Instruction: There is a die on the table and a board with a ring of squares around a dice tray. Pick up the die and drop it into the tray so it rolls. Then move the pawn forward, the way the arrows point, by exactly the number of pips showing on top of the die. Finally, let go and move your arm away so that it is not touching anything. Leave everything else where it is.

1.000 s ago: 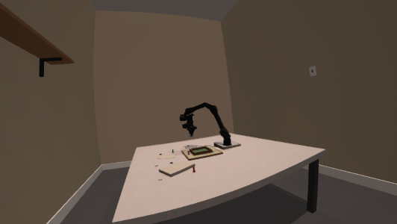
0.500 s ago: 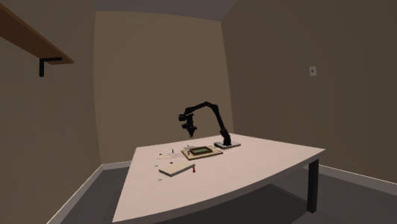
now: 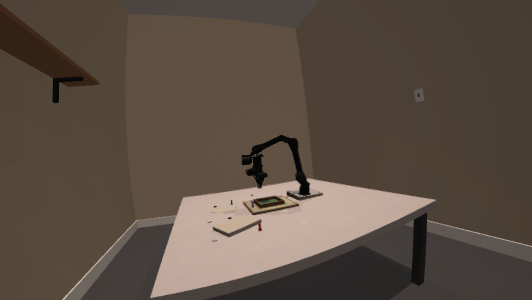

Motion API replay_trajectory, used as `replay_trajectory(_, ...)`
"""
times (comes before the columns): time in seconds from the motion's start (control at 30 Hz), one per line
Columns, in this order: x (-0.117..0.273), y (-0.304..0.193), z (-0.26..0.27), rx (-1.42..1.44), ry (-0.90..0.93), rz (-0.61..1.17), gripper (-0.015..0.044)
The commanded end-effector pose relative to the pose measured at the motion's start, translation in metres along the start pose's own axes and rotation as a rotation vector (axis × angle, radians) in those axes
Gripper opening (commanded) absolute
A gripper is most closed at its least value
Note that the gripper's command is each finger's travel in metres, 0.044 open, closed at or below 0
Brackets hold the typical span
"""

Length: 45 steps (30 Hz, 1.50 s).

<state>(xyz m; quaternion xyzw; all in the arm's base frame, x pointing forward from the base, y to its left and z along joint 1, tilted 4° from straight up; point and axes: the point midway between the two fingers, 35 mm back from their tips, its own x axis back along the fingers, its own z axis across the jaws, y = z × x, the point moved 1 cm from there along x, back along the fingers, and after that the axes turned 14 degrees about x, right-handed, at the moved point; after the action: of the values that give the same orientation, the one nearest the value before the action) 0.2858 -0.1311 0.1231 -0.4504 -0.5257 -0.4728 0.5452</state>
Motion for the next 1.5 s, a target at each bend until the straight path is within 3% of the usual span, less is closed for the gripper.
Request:
replay_trajectory(0.0,-0.006,0.003,0.025,-0.01,0.008,-0.002,0.0)
replay_trajectory(0.37,-0.02,0.001,0.087,-0.028,0.017,-0.001,0.0)
replay_trajectory(0.57,-0.021,0.001,0.09,-0.03,0.012,-0.022,0.0)
replay_trajectory(1.33,-0.029,0.001,0.087,-0.036,-0.188,-0.772,0.0)
replay_trajectory(1.47,-0.029,0.001,0.087,-0.034,-0.201,-0.82,0.0)
